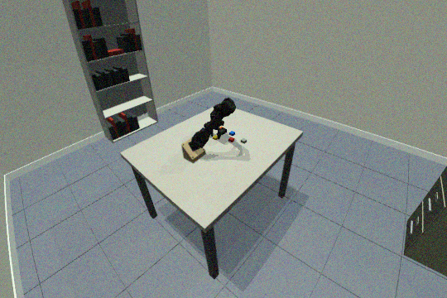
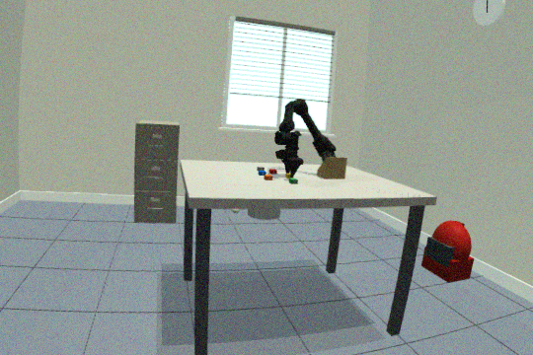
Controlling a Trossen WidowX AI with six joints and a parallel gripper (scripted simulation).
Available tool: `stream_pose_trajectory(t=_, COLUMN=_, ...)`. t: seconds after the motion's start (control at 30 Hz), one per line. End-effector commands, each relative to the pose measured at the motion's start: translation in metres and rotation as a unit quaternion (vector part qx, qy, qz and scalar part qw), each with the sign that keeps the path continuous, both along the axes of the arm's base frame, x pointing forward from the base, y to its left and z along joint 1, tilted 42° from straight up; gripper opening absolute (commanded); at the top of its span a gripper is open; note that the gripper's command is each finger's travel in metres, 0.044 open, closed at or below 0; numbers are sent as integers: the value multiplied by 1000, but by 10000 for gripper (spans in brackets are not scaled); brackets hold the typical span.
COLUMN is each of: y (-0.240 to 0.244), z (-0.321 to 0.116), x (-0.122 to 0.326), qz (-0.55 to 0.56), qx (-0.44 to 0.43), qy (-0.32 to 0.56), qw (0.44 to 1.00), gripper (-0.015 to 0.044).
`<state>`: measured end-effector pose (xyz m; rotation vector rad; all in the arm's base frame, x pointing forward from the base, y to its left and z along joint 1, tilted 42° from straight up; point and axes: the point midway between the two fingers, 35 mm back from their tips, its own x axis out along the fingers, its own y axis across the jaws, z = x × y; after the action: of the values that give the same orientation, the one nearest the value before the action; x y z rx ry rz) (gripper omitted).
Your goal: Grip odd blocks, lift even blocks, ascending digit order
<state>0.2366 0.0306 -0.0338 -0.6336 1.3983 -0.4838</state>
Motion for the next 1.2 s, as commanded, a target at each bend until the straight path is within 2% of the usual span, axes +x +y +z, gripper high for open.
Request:
stream_pose_trajectory(t=0.0, y=0, z=0, x=0, qz=2, qx=-1, qy=0, qw=1000, gripper=400)
stream_pose_trajectory(t=0.3, y=24, z=27, x=-4, qz=2, qx=0, qy=0, qw=1000, gripper=400)
stream_pose_trajectory(t=0.37, y=32, z=34, x=-4, qz=2, qx=1, qy=0, qw=1000, gripper=348)
stream_pose_trajectory(t=0.53, y=76, z=85, x=-14, qz=2, qx=1, qy=1, qw=1000, gripper=216)
stream_pose_trajectory(t=0.67, y=78, z=87, x=-14, qz=2, qx=1, qy=1, qw=1000, gripper=120)
stream_pose_trajectory(t=0.97, y=78, z=88, x=-12, qz=2, qx=1, qy=1, qw=1000, gripper=120)
stream_pose_trajectory(t=1.17, y=70, z=113, x=58, qz=3, qx=5, qy=0, qw=1000, gripper=120)
